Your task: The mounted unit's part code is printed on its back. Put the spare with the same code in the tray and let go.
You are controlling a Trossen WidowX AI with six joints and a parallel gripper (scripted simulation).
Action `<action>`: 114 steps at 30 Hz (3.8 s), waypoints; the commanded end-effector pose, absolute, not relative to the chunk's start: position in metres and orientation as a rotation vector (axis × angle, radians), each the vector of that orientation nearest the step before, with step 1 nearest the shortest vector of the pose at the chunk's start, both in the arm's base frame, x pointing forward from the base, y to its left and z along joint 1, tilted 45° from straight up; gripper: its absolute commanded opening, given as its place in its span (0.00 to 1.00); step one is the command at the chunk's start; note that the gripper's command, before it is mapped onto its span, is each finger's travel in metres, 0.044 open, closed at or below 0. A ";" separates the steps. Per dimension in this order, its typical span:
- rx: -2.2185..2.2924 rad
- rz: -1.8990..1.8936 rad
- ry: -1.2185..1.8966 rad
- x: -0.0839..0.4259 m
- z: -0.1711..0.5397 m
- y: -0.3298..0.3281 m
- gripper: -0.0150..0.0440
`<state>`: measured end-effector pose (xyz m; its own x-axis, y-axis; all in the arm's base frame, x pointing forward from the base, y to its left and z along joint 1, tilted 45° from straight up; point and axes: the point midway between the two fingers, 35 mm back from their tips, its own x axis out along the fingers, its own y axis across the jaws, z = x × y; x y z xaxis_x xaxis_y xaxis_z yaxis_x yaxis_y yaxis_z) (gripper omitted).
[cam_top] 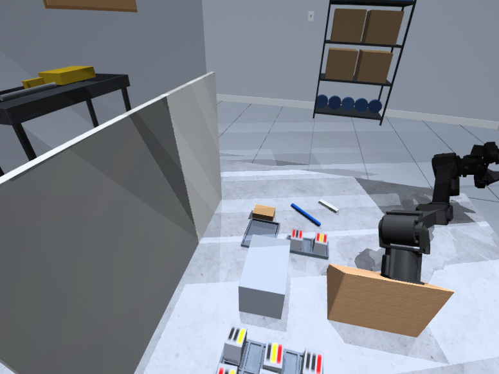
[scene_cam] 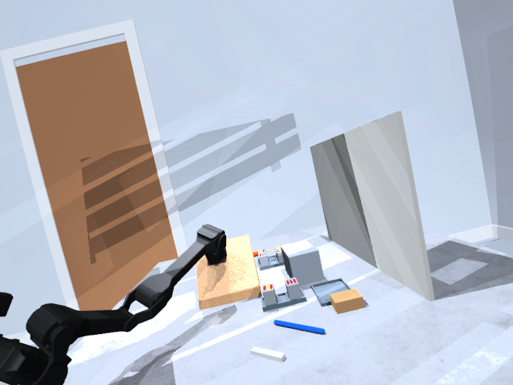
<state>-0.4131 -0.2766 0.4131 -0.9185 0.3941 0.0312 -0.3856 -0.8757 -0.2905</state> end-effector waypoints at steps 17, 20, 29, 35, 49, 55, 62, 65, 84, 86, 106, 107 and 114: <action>0.170 2.805 -0.345 -0.386 0.493 -0.251 1.00; 0.251 2.824 -0.382 -0.385 0.515 -0.242 1.00; 0.580 2.735 -0.288 -0.338 0.609 -0.167 1.00; 0.817 2.640 -0.199 -0.288 0.664 -0.120 1.00; 1.239 2.252 -0.152 -0.155 0.738 -0.014 1.00; 1.405 2.049 -0.107 -0.090 0.750 0.024 1.00; 1.533 1.818 0.015 -0.003 0.745 0.079 1.00; 1.571 1.712 0.051 0.032 0.739 0.099 1.00; 1.535 0.973 0.217 0.256 0.627 0.198 1.00; 1.509 0.879 0.244 0.279 0.607 0.205 1.00; 0.868 -0.010 0.634 0.429 0.332 0.201 1.00; 0.816 -0.053 0.665 0.431 0.316 0.197 1.00; 0.399 -0.323 0.908 0.429 0.208 0.160 1.00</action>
<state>0.4339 0.1796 0.2582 0.6974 0.0513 -0.7149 0.3901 0.8096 0.4386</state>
